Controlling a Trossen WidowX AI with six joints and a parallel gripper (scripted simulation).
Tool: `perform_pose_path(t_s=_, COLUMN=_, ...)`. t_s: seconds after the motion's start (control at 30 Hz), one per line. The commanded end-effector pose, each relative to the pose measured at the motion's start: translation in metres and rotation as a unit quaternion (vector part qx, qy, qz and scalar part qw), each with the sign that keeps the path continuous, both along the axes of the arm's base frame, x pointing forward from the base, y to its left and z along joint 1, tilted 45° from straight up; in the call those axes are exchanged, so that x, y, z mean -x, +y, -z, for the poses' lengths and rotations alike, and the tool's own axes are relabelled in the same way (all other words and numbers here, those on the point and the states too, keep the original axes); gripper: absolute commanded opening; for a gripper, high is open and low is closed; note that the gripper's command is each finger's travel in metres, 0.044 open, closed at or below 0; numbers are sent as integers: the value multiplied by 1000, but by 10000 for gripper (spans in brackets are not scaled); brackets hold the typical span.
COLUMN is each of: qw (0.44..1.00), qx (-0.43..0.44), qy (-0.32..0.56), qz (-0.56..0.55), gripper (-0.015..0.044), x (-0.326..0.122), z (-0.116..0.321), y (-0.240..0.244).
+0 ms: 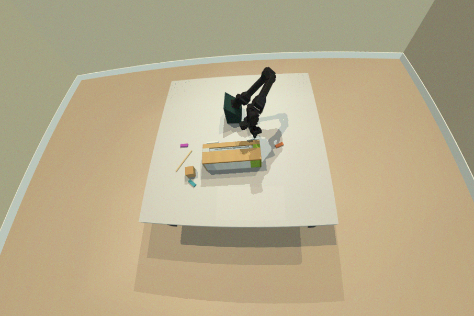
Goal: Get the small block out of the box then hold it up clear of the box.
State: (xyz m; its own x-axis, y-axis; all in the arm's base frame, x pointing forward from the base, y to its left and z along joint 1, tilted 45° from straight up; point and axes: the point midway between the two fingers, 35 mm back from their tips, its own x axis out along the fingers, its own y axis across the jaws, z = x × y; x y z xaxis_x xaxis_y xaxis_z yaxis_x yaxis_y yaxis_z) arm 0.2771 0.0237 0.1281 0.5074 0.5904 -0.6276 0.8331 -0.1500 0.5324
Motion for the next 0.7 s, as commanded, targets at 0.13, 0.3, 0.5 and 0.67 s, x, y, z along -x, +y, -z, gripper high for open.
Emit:
perform_pose_path(t_s=0.13, qw=848, qx=268, qy=-303, qz=-344, gripper=285, x=3, z=25, y=16)
perform_pose_path(t_s=0.3, qw=760, qx=323, qy=-375, qz=-421, gripper=285, x=3, z=27, y=23)
perform_pose_path(t_s=0.5, qw=640, qx=384, qy=-445, qz=-495, gripper=285, x=3, z=31, y=26)
perform_pose_path(t_s=0.67, qw=529, qx=429, qy=-486, qz=-548, gripper=285, x=3, z=36, y=26)
